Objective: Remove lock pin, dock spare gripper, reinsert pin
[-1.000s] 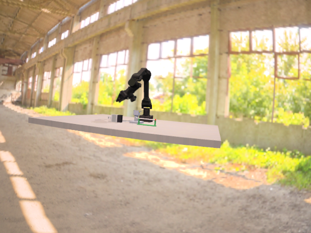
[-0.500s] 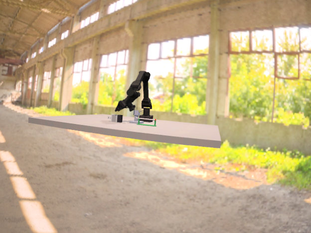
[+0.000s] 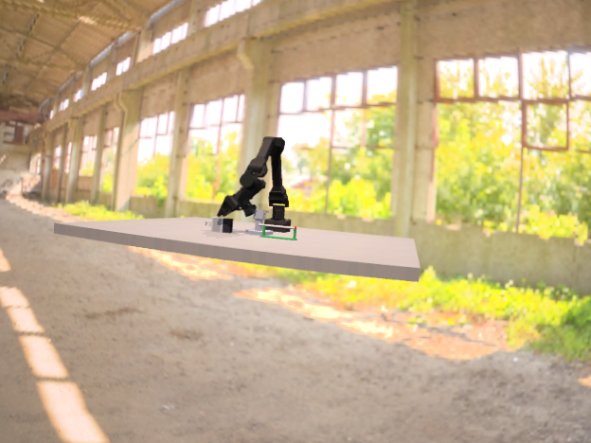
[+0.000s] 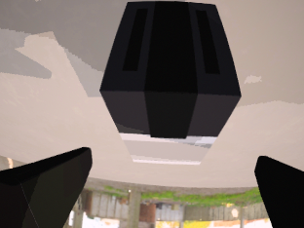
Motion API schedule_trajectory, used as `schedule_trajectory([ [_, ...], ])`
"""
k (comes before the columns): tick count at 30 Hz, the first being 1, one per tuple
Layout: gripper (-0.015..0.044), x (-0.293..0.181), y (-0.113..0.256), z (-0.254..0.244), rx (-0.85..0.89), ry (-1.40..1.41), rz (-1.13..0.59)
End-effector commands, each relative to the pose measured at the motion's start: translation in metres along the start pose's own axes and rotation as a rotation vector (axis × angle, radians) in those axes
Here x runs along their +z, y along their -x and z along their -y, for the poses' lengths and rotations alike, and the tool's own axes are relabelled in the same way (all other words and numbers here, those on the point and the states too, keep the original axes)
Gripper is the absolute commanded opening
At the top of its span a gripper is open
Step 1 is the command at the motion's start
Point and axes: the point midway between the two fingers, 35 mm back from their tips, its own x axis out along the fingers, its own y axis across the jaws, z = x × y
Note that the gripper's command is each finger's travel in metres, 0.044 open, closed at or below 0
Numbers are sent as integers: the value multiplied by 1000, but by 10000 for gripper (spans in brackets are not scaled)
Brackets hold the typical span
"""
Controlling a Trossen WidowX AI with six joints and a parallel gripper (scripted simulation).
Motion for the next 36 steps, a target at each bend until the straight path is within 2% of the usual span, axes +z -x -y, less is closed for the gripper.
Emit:
schedule_trajectory([
  [1, 440, 7, -7, -3, 7, 10, 1],
  [29, 440, 31, -32, -5, 8, 11, 1],
  [36, 256, 31, -32, -5, 8, 11, 1],
])
